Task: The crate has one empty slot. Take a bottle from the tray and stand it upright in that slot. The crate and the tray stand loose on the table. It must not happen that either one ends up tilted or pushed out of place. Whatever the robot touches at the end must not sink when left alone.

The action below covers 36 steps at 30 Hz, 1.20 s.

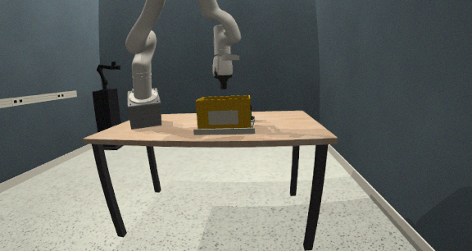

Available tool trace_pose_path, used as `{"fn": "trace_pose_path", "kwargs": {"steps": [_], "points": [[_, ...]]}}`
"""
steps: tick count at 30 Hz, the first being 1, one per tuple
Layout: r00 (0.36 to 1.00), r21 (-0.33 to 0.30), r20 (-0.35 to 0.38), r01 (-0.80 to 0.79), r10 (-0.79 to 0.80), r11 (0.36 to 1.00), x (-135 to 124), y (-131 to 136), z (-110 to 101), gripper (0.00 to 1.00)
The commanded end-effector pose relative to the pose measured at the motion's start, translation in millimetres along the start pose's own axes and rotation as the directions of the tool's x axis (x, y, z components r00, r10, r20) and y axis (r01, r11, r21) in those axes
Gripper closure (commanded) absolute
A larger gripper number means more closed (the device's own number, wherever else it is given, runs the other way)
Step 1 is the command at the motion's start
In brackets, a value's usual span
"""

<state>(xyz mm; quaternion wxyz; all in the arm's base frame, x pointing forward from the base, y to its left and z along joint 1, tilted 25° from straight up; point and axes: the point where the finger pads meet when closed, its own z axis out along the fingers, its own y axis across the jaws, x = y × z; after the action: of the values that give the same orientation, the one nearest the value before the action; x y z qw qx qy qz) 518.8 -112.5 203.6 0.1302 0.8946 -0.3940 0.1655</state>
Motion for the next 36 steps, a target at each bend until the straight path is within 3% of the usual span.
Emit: {"fn": "trace_pose_path", "kwargs": {"steps": [1,3,10,11,16,36], "points": [[1.0,0.003,0.002,-0.018,0.018,1.0,-15,-29,1,1.0],[0.998,0.004,0.006,-0.059,0.059,0.998,-48,-76,1,1.0],[0.989,0.002,-0.004,-0.149,0.149,0.989,-114,-134,-1,1.0],[0.989,0.002,-0.004,-0.149,0.149,0.989,-124,-144,-1,0.35],[0.989,0.002,-0.004,-0.149,0.149,0.989,-167,-191,0,0.35],[0.989,0.002,-0.004,-0.149,0.149,0.989,-167,-191,0,0.35]]}}
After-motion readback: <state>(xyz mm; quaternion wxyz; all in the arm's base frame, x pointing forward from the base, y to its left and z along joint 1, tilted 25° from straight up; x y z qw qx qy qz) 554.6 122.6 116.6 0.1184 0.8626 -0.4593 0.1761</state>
